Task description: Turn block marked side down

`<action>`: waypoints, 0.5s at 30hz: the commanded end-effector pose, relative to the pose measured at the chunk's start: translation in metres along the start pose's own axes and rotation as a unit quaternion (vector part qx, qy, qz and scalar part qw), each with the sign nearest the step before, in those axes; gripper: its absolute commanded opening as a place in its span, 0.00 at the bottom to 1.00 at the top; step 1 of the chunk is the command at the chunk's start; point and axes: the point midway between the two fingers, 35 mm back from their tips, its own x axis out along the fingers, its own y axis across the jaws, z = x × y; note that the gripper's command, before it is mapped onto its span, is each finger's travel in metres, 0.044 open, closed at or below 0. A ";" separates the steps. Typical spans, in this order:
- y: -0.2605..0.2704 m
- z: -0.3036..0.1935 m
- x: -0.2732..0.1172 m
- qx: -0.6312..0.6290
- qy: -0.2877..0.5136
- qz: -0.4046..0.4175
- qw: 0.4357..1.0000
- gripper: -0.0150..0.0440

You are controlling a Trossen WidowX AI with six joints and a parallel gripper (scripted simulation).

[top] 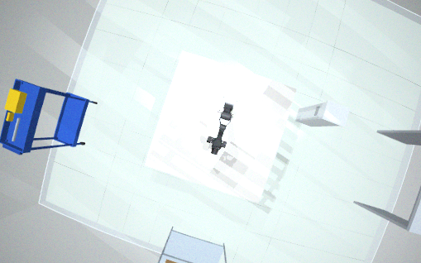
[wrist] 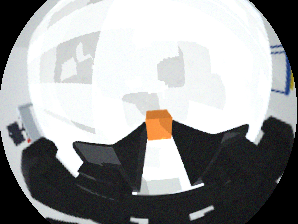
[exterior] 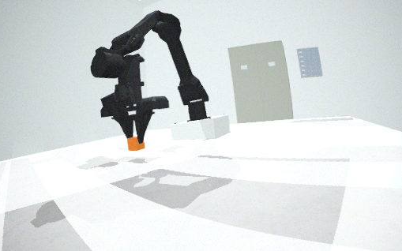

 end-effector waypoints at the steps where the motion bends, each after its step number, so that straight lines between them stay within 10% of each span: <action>1: 0.000 0.000 -0.006 -0.001 -0.004 0.002 1.000 0.25; 15: 0.001 0.003 0.003 -0.001 -0.108 0.003 0.994 0.25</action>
